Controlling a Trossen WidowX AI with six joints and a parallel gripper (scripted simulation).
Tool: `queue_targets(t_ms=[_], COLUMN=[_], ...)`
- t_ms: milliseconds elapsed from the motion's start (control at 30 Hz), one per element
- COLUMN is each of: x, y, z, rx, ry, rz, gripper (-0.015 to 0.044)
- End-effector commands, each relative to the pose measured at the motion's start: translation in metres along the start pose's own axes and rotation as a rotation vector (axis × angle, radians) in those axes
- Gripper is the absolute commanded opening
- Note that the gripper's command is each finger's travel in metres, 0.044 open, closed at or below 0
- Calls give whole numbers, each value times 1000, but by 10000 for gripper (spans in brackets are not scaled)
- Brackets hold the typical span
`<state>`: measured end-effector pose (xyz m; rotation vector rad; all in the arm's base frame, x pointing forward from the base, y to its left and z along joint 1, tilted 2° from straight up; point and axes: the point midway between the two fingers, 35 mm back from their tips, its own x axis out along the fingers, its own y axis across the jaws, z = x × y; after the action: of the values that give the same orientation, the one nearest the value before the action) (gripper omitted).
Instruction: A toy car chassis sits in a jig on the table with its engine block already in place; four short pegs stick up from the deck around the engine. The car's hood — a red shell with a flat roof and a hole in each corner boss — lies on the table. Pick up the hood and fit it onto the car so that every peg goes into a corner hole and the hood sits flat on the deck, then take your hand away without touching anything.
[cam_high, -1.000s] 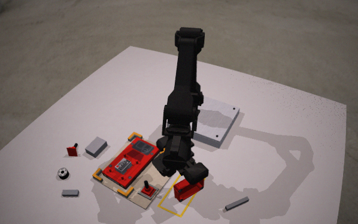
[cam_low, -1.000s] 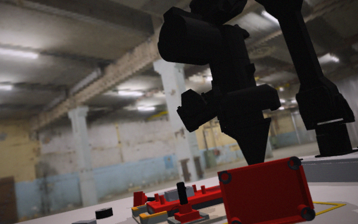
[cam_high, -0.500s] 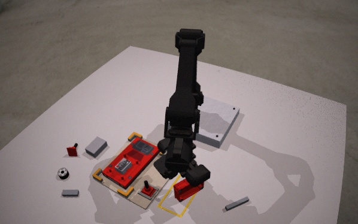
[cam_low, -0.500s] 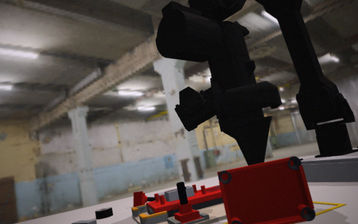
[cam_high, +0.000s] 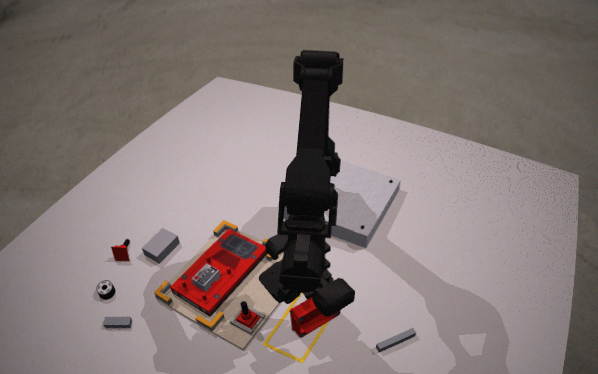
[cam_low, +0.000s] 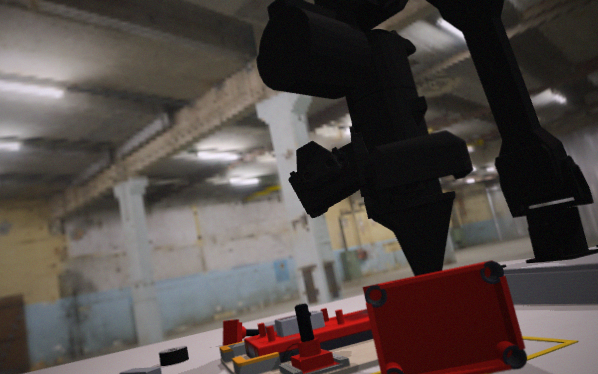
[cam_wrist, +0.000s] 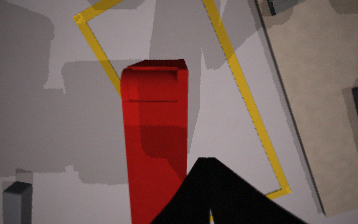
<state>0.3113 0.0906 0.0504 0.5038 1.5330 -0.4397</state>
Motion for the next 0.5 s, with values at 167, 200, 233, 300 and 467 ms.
queue_targets(t_ms=[167,200,233,300,467], x=[0,0,0,0,0], y=[7,8,8,10,13], z=[2,2,2,2,2], rx=[5,5,5,5,5], ry=[-3,-3,-3,-3,-3], rz=[-4,-4,-4,-4,-4], gripper=[0,0,0,0,0])
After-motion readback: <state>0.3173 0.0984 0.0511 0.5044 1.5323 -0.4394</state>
